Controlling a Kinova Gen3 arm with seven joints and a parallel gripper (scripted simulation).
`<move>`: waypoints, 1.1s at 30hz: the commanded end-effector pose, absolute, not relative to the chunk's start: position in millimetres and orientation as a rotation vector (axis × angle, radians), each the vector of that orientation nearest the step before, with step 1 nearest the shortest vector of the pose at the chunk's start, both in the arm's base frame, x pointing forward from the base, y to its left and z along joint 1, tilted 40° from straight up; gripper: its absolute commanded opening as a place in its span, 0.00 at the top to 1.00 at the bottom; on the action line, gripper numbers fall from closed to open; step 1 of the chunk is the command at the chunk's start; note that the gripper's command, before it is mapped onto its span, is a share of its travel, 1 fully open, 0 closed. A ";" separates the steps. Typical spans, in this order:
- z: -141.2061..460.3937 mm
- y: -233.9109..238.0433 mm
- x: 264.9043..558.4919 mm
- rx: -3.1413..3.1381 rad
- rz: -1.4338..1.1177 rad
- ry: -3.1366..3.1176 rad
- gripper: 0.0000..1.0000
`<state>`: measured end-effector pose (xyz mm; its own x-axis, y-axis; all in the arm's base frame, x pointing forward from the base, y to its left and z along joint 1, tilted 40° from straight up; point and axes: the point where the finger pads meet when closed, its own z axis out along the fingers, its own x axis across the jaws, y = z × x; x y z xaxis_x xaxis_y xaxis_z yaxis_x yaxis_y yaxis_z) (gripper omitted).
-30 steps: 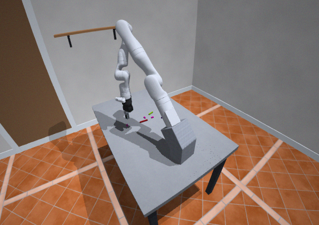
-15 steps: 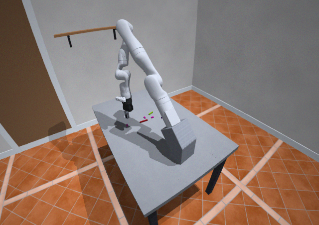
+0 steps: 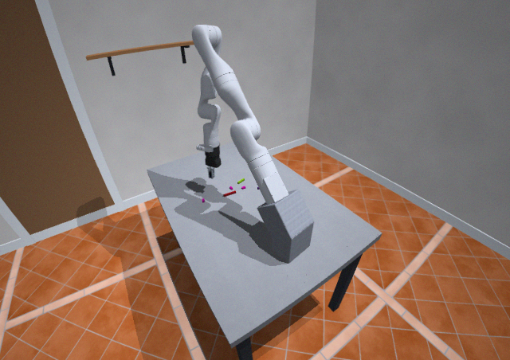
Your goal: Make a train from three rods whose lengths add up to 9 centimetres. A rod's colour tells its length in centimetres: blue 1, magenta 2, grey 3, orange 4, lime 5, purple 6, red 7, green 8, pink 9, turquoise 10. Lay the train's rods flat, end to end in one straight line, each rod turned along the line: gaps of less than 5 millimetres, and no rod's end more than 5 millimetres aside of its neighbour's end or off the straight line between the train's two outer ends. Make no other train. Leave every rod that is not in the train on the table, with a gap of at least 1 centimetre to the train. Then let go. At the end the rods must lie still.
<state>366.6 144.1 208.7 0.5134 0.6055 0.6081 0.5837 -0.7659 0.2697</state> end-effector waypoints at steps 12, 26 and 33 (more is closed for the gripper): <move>203.4 -23.3 404.7 2.622 1.123 1.094 0.76; 168.1 -98.1 388.1 2.597 1.062 1.153 0.76; 152.7 -121.1 377.8 2.592 1.037 1.177 0.76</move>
<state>390.9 -94.8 172.9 0.5005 0.6568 0.5640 0.6026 -0.7321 0.3178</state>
